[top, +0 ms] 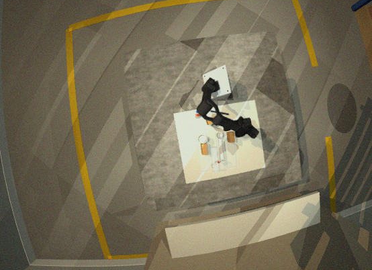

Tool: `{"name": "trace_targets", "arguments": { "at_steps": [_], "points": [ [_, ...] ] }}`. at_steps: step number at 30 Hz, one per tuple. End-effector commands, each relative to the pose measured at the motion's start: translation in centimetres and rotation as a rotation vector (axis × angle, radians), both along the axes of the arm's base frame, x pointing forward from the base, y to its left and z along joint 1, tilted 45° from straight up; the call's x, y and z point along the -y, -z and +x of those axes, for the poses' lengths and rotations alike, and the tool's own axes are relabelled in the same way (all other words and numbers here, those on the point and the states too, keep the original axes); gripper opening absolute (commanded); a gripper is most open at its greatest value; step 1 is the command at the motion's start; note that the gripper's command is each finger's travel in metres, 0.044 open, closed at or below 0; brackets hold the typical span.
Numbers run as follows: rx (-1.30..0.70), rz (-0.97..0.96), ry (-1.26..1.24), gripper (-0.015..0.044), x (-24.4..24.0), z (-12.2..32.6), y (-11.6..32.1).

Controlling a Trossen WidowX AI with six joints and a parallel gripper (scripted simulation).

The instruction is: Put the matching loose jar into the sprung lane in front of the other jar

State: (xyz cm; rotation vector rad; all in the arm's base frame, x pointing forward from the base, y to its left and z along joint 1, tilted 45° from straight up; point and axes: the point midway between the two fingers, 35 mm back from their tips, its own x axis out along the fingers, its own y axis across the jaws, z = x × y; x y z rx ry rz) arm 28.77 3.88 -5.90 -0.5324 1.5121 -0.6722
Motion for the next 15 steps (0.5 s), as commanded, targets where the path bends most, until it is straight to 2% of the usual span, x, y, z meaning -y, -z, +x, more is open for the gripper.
{"name": "trace_targets", "arguments": {
  "at_steps": [1, 15],
  "points": [
    [0.0, -0.002, -0.007, 0.044, 0.7, -0.1, 0.8],
    [0.001, -0.003, -0.007, 0.044, 2.1, -0.2, 2.2]
  ]
}}
